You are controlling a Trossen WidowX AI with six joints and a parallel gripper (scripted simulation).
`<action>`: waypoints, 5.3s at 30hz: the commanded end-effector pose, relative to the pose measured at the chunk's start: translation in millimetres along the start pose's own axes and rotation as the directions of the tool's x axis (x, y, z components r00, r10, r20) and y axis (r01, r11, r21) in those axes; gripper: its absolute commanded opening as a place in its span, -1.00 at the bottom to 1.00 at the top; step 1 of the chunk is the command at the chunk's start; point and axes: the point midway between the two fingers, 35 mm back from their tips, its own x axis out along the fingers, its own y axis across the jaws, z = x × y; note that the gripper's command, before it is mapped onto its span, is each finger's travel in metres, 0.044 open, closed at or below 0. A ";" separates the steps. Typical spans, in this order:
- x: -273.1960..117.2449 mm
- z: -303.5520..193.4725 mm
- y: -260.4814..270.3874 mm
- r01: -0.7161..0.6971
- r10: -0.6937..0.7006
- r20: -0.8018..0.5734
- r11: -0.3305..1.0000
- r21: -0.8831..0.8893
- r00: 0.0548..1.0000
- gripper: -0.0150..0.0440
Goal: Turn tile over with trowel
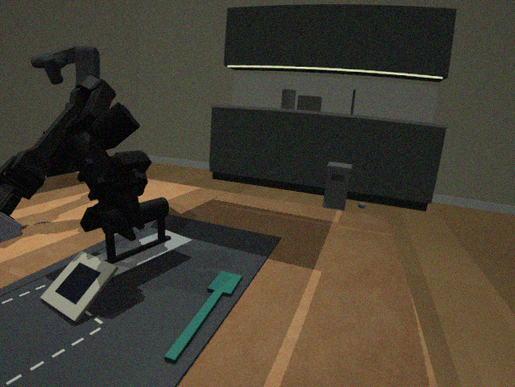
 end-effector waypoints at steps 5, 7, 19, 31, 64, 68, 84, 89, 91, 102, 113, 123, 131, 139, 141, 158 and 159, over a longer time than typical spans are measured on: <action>-10.4 -16.2 -16.2 0.018 -0.018 -0.004 1.000 -0.009 1.000 -0.49; -11.8 -20.7 -17.8 0.018 -0.018 -0.004 1.000 -0.009 1.000 -0.49; -14.6 -49.8 -21.1 0.018 -0.018 -0.005 1.000 -0.010 1.000 -0.49; -12.4 -64.9 -18.7 0.018 -0.018 -0.006 1.000 -0.011 1.000 -0.49; -31.8 -4.6 -40.4 0.018 -0.018 -0.005 1.000 -0.009 1.000 -0.49; -31.8 -4.6 -40.4 0.018 -0.018 -0.005 1.000 -0.009 1.000 -0.49; -31.8 -4.6 -40.4 0.018 -0.018 -0.005 1.000 -0.009 1.000 -0.49; -31.8 -4.6 -40.4 0.018 -0.018 -0.005 1.000 -0.009 1.000 -0.49; -31.6 -4.5 -39.7 0.015 -0.015 -0.004 1.000 -0.011 1.000 -0.49; -28.3 8.2 -34.3 0.001 -0.002 -0.014 1.000 -0.005 1.000 -0.49; -24.8 47.8 -22.1 -0.003 0.004 -0.044 1.000 0.009 0.999 -0.49; -26.5 81.7 -7.3 -0.002 0.004 -0.069 1.000 0.030 0.998 -0.49; -31.2 106.8 6.8 0.001 0.004 -0.089 0.999 0.053 0.996 -0.49; -39.1 130.0 21.2 0.009 -0.002 -0.103 0.997 0.072 0.995 -0.49; -41.4 135.2 24.7 0.012 -0.004 -0.106 0.997 0.076 0.994 -0.49; -43.5 150.7 41.4 0.023 -0.012 -0.113 0.995 0.096 0.994 -0.49; -42.4 150.7 42.6 0.023 -0.012 -0.112 0.995 0.096 0.994 -0.49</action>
